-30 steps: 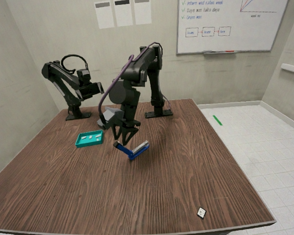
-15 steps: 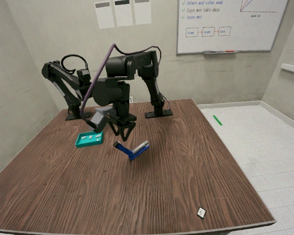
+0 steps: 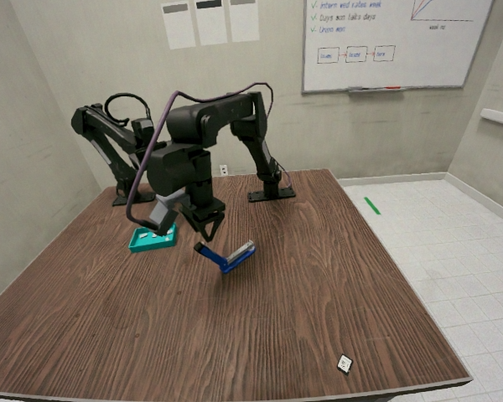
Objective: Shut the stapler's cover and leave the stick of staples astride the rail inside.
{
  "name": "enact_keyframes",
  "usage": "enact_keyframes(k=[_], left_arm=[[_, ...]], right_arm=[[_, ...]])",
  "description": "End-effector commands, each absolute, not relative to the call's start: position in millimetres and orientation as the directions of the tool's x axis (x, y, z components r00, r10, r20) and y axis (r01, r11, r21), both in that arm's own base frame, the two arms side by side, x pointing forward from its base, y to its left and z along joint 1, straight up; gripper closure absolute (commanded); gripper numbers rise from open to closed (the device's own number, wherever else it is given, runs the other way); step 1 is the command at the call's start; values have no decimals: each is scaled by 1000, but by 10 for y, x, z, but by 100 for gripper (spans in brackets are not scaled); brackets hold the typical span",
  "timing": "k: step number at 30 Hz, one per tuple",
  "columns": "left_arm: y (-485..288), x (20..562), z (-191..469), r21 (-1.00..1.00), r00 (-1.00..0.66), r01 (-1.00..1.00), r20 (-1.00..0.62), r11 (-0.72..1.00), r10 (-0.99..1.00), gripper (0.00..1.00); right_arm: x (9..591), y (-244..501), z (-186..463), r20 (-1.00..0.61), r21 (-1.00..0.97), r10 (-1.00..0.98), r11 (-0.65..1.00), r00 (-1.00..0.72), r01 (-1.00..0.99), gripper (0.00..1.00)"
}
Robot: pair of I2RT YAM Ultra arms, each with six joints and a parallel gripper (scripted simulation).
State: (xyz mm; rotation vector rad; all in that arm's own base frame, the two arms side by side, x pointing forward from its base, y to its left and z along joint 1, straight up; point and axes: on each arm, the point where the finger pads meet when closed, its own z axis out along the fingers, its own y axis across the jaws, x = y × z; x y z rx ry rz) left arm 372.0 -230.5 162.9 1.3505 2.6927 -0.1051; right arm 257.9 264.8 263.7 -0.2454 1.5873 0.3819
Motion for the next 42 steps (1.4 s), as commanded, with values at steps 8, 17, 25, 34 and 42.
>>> enact_keyframes(k=[8, 17, 25, 34, 42], left_arm=[[-2307, 3746, 1631, 10, -588, 801, -179, 599, 789, 50], [-2324, 3760, 1498, 10, -589, 800, -179, 600, 788, 50], [-2340, 3767, 1410, 10, -590, 799, -179, 601, 787, 50], [-2372, 3772, 1237, 7, -591, 800, -170, 600, 789, 50], [-2386, 3779, 1149, 7, -590, 800, -170, 600, 789, 50]], right_arm=[[2594, 2685, 2784, -993, 117, 111, 917, -39, -381, 0], [2594, 2685, 2784, -993, 117, 111, 917, -39, -381, 0], [2594, 2685, 2784, -993, 117, 111, 917, -39, -381, 0], [2594, 2685, 2784, -993, 117, 111, 917, -39, -381, 0], [2594, 2685, 2784, -993, 117, 111, 917, -39, -381, 0]])
